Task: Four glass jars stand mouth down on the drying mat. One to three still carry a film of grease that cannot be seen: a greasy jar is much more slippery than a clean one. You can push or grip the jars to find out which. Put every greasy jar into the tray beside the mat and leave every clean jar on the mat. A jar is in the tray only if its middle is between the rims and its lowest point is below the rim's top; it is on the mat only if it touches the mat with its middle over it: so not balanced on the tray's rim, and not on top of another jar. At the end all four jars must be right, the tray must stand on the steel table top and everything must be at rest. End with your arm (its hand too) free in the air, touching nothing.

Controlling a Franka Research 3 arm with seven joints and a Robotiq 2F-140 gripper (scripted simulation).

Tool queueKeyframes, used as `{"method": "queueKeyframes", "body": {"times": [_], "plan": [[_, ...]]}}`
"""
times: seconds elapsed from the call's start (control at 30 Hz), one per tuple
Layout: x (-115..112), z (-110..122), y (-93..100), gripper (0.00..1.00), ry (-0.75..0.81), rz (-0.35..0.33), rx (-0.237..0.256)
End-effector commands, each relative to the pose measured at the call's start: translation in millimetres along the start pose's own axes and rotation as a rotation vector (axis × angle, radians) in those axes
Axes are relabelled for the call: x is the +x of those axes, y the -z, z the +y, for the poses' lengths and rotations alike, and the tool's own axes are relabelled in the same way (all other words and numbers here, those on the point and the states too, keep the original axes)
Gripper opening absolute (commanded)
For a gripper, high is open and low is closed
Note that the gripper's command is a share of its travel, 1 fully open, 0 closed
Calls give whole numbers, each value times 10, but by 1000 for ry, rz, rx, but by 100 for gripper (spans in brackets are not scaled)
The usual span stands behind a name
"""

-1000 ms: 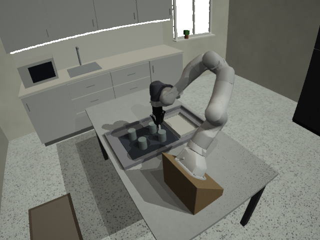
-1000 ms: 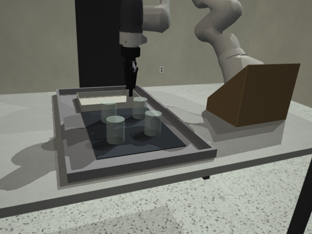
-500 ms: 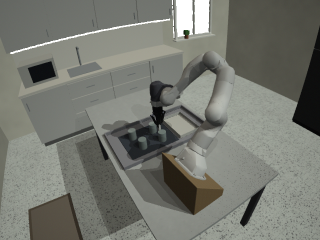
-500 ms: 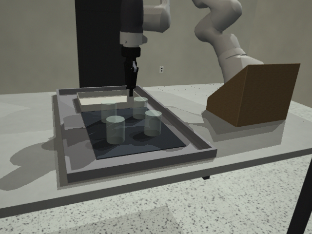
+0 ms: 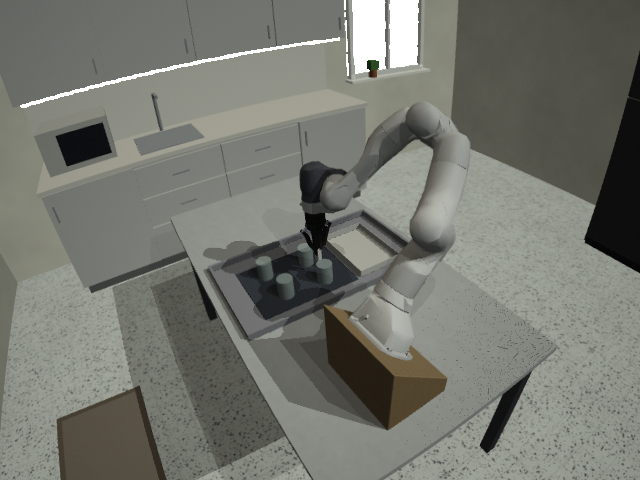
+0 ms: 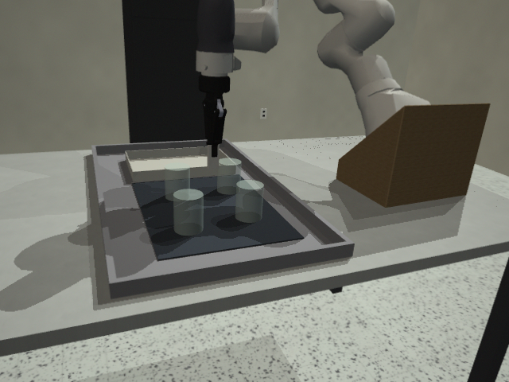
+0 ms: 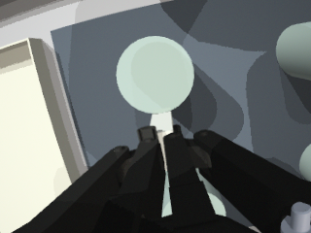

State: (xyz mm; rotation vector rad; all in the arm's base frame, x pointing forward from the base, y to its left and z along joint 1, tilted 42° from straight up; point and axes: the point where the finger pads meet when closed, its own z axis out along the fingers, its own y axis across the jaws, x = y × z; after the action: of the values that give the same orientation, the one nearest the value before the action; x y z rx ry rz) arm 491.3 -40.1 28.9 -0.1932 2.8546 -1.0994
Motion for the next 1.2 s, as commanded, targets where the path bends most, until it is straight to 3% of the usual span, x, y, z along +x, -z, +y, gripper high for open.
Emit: {"method": "queueKeyframes", "body": {"times": [0.0, 1.17], "plan": [[8, 10, 12, 0, -1, -3, 0], [49, 10, 45, 0, -1, -3, 0]]}}
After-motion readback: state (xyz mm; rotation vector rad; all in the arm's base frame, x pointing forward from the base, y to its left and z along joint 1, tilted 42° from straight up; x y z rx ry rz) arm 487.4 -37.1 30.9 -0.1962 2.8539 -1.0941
